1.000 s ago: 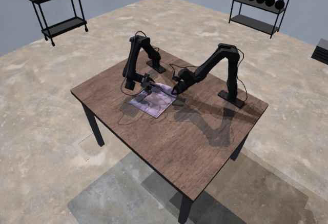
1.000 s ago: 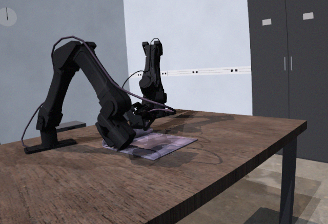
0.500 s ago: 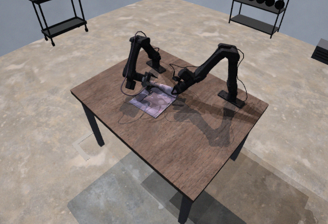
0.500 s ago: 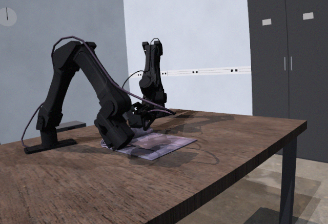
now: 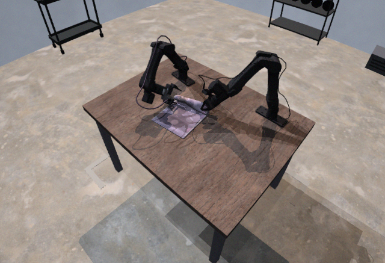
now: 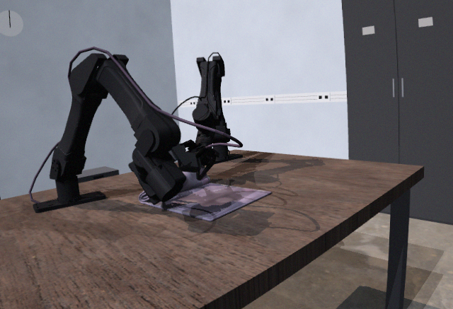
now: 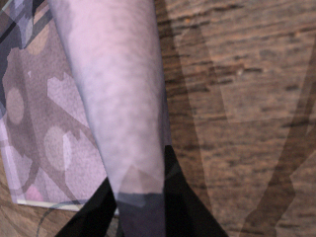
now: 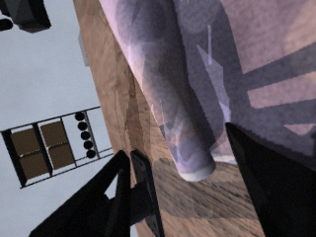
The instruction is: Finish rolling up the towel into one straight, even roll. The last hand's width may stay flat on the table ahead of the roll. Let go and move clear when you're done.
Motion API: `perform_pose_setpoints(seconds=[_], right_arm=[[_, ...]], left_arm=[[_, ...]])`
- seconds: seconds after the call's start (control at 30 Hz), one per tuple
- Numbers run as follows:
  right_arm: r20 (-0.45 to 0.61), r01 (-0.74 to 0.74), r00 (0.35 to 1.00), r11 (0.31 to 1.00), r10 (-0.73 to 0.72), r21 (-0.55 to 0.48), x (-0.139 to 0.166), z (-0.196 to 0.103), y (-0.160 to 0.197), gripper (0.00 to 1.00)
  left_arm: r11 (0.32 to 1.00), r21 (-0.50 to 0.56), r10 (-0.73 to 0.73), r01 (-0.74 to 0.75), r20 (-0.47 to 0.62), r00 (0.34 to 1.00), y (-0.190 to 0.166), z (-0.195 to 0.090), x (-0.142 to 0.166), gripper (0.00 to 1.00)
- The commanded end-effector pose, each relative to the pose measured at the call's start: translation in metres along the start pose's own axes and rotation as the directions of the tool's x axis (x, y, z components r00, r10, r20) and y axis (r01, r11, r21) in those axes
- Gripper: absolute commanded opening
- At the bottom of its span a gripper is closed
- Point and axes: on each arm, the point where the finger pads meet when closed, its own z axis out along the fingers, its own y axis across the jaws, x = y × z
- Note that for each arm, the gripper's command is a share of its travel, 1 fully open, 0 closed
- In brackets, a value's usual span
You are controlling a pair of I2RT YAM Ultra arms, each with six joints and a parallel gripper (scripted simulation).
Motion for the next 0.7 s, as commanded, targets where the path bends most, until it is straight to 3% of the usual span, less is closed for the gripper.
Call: perform_pose_setpoints(seconds=[0.0, 0.37, 0.67], right_arm=[[-0.003, 0.043, 0.999, 0.999, -0.043, 0.016, -0.002, -0.027, -0.003, 0.85], [-0.003, 0.050, 0.999, 0.998, -0.050, 0.026, -0.002, -0.050, -0.003, 0.86], [-0.006, 0.186, 0.982, 0.959, -0.189, 0.216, -0.006, -0.041, 0.006, 0.89]], left_arm=[[0.996, 0.066, -0.060, 0.059, 0.010, 0.998, 0.003, 0.000, -0.007, 0.23], [0.950, 0.240, -0.203, 0.201, -0.015, 0.979, 0.004, -0.002, -0.008, 0.23], [0.845, 0.412, -0.345, 0.342, -0.069, 0.936, 0.004, -0.004, -0.010, 0.23]])
